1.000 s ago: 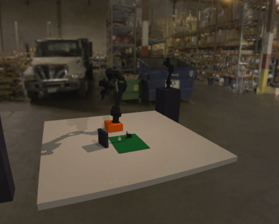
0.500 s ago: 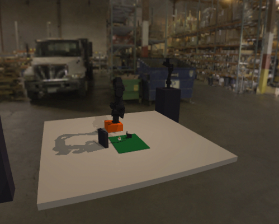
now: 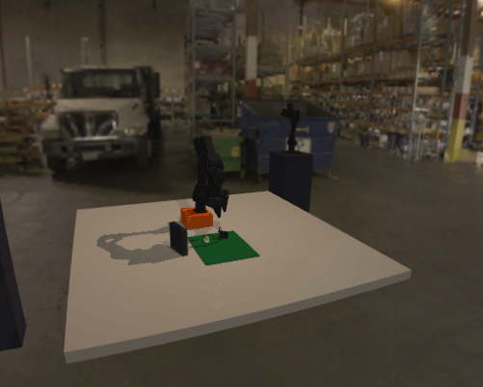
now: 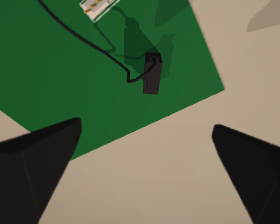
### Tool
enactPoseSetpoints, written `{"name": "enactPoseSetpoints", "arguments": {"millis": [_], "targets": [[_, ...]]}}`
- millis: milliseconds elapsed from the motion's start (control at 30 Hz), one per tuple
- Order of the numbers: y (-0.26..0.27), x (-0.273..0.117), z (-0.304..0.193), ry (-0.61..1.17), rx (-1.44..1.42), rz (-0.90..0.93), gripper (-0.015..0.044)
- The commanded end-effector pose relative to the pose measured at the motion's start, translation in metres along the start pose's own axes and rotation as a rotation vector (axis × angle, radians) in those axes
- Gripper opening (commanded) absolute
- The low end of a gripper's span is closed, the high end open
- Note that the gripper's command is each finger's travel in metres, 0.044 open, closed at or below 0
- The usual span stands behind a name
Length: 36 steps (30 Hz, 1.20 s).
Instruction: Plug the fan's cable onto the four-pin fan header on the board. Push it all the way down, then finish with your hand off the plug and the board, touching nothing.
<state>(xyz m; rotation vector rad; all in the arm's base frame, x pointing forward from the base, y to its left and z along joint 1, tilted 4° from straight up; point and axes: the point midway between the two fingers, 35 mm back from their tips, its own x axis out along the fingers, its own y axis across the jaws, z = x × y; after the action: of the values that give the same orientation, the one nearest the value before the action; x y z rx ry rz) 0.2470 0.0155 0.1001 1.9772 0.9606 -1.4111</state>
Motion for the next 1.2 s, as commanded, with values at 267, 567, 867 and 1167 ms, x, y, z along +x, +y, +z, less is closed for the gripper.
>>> {"name": "enactPoseSetpoints", "arguments": {"millis": [267, 567, 867, 1167], "targets": [[-0.006, 0.058, 0.016, -0.01, 0.011, -0.024, 0.044], [-0.005, 0.071, 0.019, -0.01, 0.011, -0.024, 0.044], [-0.006, 0.085, 0.023, -0.01, 0.011, -0.024, 0.044], [-0.007, 0.096, 0.026, -0.01, 0.011, -0.024, 0.044]]}}
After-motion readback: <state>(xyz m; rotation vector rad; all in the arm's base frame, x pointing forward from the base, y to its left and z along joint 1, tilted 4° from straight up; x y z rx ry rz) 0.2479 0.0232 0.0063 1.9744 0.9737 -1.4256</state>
